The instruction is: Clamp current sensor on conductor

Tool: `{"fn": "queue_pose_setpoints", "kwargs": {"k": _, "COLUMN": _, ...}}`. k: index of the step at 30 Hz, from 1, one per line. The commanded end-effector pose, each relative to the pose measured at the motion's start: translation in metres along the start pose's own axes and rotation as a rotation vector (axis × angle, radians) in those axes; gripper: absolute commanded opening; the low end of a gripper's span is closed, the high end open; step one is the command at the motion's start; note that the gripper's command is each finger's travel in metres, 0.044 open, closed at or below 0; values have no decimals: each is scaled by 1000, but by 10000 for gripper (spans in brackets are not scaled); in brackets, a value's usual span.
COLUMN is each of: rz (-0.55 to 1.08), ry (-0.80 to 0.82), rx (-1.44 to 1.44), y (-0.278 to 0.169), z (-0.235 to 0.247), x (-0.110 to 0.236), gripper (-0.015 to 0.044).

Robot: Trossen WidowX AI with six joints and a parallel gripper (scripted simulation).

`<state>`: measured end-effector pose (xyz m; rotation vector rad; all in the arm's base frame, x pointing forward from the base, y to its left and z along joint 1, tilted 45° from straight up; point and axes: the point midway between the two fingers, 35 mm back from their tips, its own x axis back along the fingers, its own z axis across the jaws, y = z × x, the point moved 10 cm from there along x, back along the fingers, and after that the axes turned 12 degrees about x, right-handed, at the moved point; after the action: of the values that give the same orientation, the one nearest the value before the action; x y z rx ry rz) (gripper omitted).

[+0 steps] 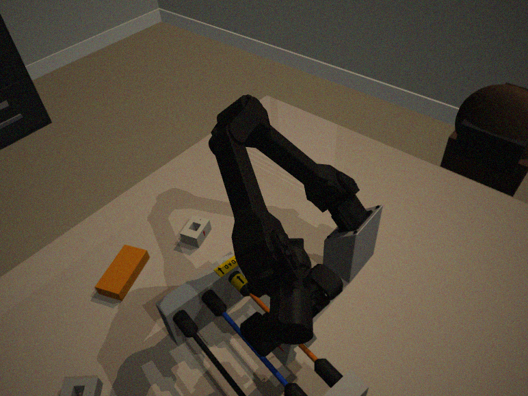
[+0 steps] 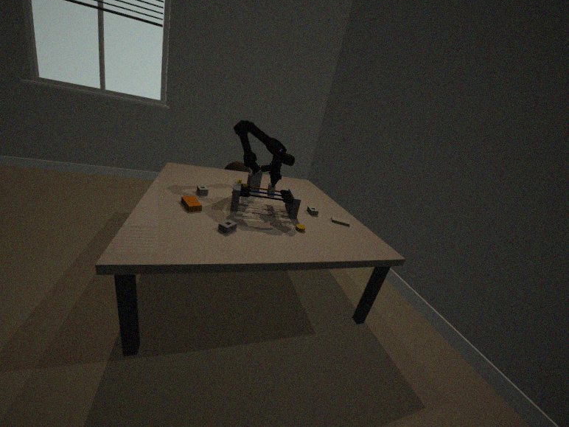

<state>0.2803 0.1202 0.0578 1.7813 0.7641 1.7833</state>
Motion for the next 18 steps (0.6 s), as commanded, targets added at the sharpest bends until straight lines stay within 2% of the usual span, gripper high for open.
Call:
{"fn": "queue_pose_setpoints", "kwargs": {"k": 1, "rz": 0, "ry": -1, "rx": -1, "y": 0, "z": 0, "x": 0, "gripper": 26}}
{"fn": "queue_pose_setpoints", "kwargs": {"k": 16, "rz": 0, "ry": -1, "rx": -1, "y": 0, "z": 0, "x": 0, "gripper": 420}}
{"fn": "queue_pose_setpoints", "kwargs": {"k": 18, "rz": 0, "ry": -1, "rx": -1, "y": 0, "z": 0, "x": 0, "gripper": 440}}
